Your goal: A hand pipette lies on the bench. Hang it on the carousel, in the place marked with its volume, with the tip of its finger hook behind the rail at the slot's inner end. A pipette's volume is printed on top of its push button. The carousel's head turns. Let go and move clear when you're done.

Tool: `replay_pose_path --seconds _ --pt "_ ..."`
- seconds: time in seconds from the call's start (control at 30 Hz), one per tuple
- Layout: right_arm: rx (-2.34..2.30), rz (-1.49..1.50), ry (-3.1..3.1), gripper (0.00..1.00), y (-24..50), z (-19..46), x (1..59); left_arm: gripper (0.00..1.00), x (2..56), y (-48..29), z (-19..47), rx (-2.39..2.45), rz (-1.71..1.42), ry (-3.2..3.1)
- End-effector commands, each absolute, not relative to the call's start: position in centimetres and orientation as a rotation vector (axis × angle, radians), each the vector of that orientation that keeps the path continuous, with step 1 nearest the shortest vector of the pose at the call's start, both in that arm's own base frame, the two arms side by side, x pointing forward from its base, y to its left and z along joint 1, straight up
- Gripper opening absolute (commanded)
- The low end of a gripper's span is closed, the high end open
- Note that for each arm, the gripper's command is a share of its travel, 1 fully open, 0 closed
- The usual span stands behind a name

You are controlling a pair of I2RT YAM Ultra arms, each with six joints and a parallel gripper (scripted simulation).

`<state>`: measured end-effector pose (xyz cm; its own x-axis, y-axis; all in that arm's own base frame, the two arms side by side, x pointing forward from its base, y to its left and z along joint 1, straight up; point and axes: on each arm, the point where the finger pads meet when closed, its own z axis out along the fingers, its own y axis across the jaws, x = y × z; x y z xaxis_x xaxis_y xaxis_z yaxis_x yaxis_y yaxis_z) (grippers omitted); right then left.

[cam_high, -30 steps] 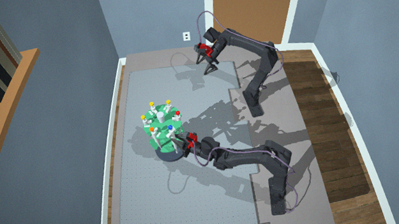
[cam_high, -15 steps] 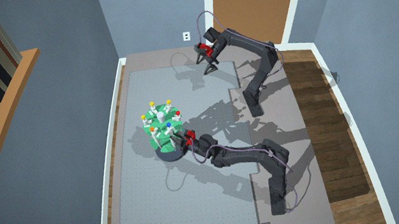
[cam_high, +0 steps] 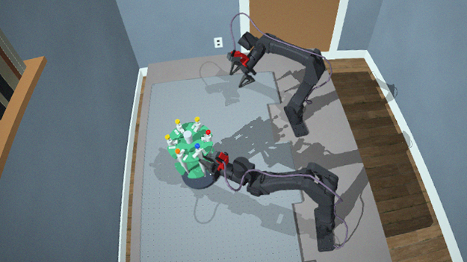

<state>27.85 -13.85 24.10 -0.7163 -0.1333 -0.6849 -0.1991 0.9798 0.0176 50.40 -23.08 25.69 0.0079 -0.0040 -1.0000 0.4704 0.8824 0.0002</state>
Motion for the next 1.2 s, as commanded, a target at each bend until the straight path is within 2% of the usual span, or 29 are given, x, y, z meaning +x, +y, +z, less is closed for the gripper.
replay_pose_path --seconds 0.0,0.93,1.17 --pt "-0.246 0.091 2.339 1.0 -14.2 25.3 28.3 0.12 50.4 -23.5 29.4 0.37 -0.391 1.442" --pt "-0.246 0.091 2.339 1.0 -14.2 25.3 28.3 0.12 50.4 -23.5 29.4 0.37 -0.391 1.442" --pt "-0.246 0.091 2.339 1.0 -14.2 25.3 28.3 0.12 51.1 -23.0 27.4 0.53 -0.527 1.498"
